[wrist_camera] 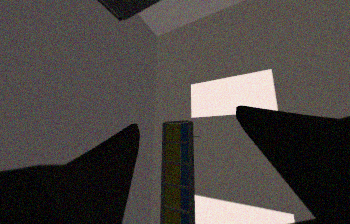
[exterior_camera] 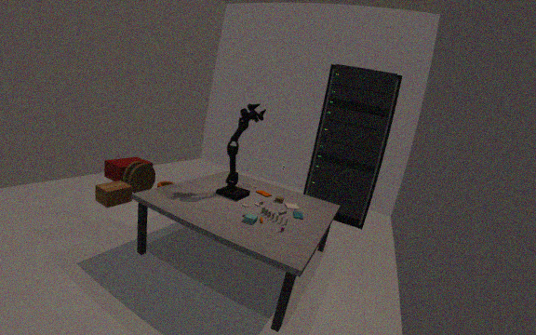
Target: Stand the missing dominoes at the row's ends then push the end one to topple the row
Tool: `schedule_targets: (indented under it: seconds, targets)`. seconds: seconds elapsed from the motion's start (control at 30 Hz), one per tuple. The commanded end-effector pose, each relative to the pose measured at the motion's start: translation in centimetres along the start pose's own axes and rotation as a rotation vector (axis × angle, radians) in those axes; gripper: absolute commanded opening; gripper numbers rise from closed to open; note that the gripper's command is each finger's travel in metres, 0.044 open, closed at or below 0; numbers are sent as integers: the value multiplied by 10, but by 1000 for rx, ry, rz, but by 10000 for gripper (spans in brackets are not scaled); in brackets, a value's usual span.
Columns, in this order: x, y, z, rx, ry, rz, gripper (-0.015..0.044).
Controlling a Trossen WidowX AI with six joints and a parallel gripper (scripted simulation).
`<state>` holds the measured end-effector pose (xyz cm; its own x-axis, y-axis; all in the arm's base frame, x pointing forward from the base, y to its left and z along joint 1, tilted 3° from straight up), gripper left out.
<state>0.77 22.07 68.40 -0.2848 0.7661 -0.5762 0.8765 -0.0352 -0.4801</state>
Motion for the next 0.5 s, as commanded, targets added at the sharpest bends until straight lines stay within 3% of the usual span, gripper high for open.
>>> schedule_targets:
  seconds: [0.0, 0.17, 0.47]
  targets:
    - [1, 0, 0, 1, -2, 3, 426]
    - [30, 20, -8, 36, -64, 97, 440]
    - [101, 105, -22, 192, -249, 277, 440]
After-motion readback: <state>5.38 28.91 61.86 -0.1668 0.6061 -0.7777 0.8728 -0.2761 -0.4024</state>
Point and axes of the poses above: the point midway between the two fingers, 35 mm back from their tips, its own z axis back along the fingers, its own y axis across the jaws, x = y × z, the point moved 3 cm from there along z, back along the fingers, and after that the axes turned 1 degree about -z, right-handed, at the moved point
